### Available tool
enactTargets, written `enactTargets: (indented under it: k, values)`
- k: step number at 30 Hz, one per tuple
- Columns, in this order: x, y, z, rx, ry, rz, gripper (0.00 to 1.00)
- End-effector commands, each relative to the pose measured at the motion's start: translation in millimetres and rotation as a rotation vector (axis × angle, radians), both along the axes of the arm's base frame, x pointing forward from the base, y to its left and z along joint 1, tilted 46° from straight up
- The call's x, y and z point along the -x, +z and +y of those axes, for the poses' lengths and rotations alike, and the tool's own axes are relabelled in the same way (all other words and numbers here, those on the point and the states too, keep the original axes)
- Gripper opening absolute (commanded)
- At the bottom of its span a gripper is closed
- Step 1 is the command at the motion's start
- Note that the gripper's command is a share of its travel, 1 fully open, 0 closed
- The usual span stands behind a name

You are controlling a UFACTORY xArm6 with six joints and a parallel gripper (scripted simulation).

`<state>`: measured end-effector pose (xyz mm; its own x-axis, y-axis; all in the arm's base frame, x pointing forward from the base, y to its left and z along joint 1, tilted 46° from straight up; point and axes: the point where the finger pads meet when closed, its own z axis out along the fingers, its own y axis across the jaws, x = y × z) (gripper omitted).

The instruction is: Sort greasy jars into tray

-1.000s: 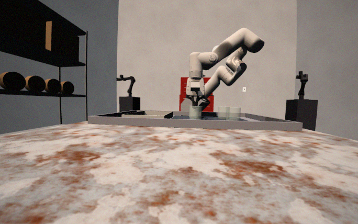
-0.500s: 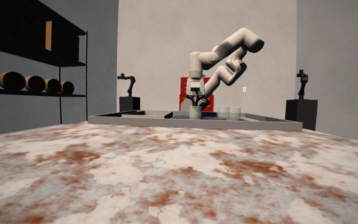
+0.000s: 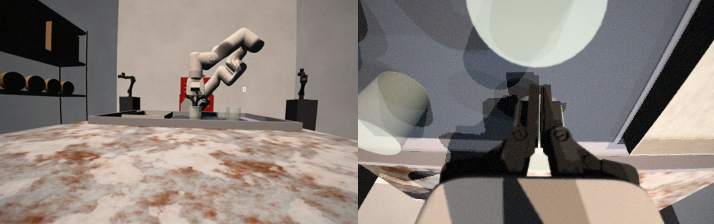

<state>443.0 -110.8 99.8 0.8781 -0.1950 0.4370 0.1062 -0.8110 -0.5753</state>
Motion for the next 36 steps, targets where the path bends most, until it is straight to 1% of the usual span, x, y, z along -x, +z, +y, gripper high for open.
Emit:
enactTargets:
  k: [1, 23, 33, 36]
  values:
    - [-1, 1, -1, 0.002, -0.001, -0.002, 0.0]
    - [-1, 1, -1, 0.002, -0.001, -0.002, 0.0]
    - [35, 54, -43, 0.002, -0.001, -0.002, 0.0]
    - [35, 54, -43, 0.002, -0.001, -0.002, 0.0]
